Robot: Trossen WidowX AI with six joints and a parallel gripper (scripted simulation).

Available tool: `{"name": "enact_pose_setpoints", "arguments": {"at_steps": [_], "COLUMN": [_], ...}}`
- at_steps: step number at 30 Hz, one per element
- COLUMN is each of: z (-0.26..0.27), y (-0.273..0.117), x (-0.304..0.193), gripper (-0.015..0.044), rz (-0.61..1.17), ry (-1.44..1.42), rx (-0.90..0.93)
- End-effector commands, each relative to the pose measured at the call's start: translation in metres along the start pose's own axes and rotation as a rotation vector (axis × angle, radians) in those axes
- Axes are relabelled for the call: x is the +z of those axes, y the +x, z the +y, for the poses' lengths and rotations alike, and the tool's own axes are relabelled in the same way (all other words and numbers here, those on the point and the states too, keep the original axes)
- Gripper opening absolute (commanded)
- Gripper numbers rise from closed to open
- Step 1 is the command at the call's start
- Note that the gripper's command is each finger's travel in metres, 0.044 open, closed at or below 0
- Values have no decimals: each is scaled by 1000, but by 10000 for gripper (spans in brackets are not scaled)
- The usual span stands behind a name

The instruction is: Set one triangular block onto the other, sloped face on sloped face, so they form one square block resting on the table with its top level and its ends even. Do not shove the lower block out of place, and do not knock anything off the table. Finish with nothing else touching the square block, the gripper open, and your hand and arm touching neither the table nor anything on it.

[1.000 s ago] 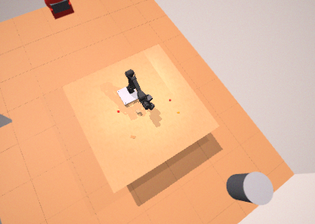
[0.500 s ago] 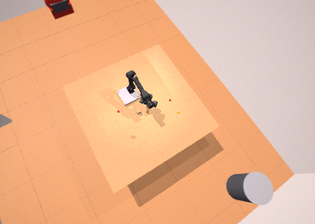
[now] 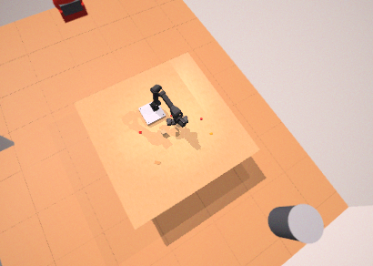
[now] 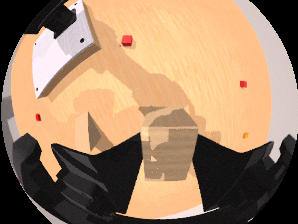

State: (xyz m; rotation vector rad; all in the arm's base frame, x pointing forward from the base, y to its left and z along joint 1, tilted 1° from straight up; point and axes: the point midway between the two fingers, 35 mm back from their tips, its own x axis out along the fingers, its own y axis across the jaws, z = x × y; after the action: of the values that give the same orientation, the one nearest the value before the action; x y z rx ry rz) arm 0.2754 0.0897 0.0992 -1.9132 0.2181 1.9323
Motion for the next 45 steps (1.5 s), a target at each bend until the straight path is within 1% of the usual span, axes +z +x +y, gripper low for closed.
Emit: {"name": "enact_pose_setpoints", "arguments": {"at_steps": [1,9,16,45], "z": [-1,-5,-5,22], "y": [-1,-6,-7,-22], "x": [0,0,0,-4], "gripper": [0,0,0,0], "rz": [7,15,16,91], "ry": [-121,-371,-386,597], "rx": [52,150,158,135]}}
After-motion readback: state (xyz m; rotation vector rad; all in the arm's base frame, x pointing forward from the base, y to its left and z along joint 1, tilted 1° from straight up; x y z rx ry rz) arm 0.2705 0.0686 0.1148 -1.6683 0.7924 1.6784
